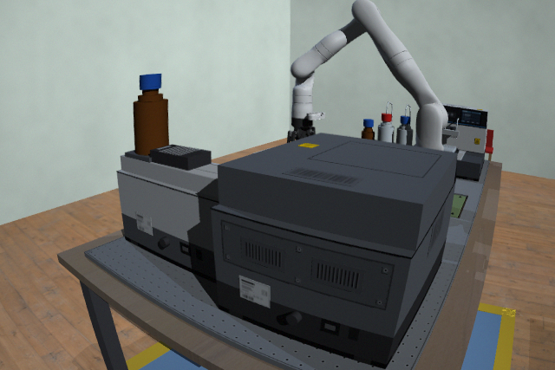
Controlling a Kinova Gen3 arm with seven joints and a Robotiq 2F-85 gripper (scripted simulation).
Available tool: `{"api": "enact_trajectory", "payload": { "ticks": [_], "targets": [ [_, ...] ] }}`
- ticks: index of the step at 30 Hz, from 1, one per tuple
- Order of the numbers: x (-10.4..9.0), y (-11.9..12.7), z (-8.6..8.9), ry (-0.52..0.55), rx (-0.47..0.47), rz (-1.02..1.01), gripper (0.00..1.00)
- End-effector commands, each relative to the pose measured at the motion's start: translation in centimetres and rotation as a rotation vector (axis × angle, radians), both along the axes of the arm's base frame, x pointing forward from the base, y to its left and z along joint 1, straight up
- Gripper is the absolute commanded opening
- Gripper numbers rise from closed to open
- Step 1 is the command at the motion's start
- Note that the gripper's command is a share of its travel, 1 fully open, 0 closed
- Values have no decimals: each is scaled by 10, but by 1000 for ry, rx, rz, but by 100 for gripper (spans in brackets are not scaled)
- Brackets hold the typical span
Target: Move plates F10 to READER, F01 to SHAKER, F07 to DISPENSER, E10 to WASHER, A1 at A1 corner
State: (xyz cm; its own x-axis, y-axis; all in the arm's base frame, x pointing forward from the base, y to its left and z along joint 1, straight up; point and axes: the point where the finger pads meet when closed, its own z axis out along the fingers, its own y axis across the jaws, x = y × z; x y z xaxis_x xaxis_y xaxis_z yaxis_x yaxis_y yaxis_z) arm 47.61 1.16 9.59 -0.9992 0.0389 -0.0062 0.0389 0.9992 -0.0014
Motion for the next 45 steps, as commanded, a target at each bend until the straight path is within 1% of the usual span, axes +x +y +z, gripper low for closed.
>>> {"api": "enact_trajectory", "payload": {
  "ticks": [1,45],
  "targets": [
    [1,0,6,-2,0,0,100],
    [0,0,56,-2,0,0,100]
  ]
}}
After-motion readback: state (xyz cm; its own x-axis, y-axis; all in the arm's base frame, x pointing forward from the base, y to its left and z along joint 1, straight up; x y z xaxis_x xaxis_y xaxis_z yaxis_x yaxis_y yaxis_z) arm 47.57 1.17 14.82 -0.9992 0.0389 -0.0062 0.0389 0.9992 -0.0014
